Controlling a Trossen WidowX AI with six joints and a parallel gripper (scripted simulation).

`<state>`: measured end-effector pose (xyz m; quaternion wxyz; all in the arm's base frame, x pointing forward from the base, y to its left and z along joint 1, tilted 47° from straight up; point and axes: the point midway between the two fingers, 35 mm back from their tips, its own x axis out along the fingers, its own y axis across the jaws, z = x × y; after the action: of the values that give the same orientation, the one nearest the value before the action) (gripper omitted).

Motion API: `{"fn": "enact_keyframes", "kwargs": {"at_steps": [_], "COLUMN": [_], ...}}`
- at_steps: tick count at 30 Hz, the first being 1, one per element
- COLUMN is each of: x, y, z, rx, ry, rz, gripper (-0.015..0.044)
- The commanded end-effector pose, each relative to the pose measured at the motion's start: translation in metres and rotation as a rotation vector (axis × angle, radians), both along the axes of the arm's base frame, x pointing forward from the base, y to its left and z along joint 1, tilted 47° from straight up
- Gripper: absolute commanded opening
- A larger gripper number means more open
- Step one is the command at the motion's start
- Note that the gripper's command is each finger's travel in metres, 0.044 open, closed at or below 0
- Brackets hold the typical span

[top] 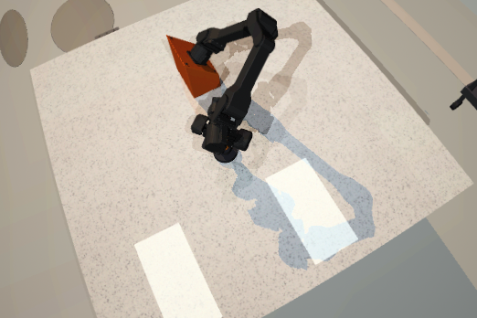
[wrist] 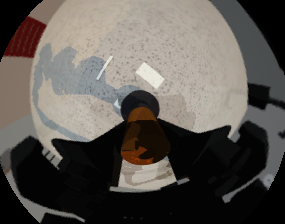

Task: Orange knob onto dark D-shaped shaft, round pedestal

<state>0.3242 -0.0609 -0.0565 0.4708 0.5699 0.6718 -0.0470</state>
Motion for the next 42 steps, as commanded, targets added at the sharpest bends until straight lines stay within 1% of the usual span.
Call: {"fn": "enact_keyframes", "kwargs": {"at_steps": [1, 9, 17, 42], "x": [-0.0002, -0.0006, 0.0006, -0.0001], "y": [0.0001, -0.0036, -0.0018, -0.0027], "z": [-0.0009, 0.0033, 0.0015, 0.0035], "rx": [-0.001, 0.000, 0.018, 0.018], "ry": [0.002, 0.008, 0.153, 0.153], "rz": [-0.002, -0.008, -0.146, -0.146], "gripper": [0.0000, 0.0000, 0.0000, 0.0000]}}
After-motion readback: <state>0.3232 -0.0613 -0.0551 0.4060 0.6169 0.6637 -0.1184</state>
